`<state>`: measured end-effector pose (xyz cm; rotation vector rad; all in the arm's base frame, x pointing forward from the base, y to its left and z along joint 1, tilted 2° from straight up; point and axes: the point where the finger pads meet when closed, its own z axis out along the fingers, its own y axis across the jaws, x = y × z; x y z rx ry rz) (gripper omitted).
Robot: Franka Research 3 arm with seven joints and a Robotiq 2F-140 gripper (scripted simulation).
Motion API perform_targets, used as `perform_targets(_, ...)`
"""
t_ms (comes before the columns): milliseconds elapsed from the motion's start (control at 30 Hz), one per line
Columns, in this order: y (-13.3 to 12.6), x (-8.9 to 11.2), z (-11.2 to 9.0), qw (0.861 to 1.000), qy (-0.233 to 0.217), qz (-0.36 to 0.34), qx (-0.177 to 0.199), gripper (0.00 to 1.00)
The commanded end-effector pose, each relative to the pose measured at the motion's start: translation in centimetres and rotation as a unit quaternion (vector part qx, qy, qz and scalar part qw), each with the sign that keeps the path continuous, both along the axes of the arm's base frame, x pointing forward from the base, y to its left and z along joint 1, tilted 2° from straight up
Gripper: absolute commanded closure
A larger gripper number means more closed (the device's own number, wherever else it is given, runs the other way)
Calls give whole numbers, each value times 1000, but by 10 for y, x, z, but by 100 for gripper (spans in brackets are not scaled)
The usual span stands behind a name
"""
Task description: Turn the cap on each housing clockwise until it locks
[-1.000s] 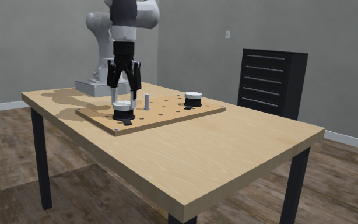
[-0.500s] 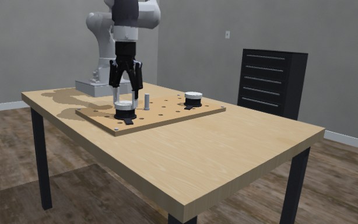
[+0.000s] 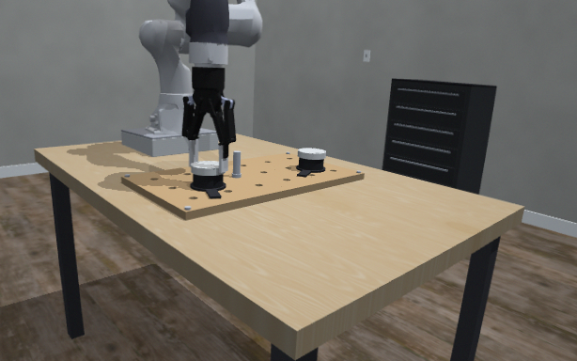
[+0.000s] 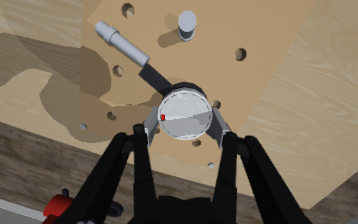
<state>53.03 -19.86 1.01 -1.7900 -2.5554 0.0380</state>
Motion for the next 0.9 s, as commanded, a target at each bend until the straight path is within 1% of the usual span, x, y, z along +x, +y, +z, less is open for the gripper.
perform_targets(0, 7, -4, -2, 1000, 2, -6, -1, 90)
perform_targets(300, 22, -9, -2, 1000, 2, -6, -1, 90)
perform_targets(867, 35, -13, -2, 1000, 2, -6, -1, 90)
